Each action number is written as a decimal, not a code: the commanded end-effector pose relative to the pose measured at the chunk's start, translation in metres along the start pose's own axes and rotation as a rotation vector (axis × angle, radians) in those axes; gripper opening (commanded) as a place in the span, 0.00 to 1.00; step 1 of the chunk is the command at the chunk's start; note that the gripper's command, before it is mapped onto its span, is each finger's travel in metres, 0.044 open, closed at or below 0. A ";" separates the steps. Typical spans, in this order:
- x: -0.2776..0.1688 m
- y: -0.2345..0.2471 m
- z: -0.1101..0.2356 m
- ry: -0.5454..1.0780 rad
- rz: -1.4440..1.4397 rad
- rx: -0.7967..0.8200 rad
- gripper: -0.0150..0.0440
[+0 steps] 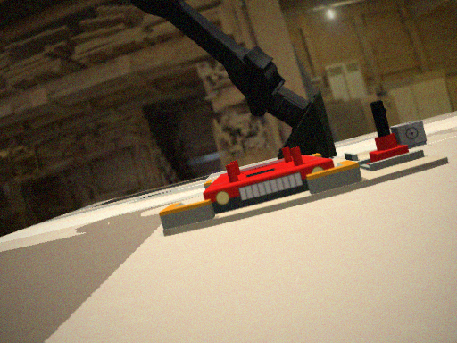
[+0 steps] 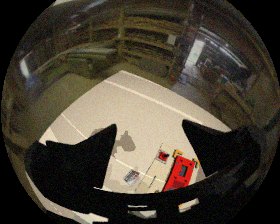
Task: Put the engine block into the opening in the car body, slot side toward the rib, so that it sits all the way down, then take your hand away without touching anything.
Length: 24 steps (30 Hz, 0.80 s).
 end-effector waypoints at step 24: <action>-0.066 0.010 -0.053 0.625 -0.509 -0.143 1.00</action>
Point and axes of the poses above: the point midway between the two fingers, 35 mm back from their tips, its own z axis back along the fingers, its own y axis across the jaws, x = y × z, the point moved 10 cm from there along z, back along the fingers, and after that the axes turned 13 degrees about -z, right-handed, at the moved point
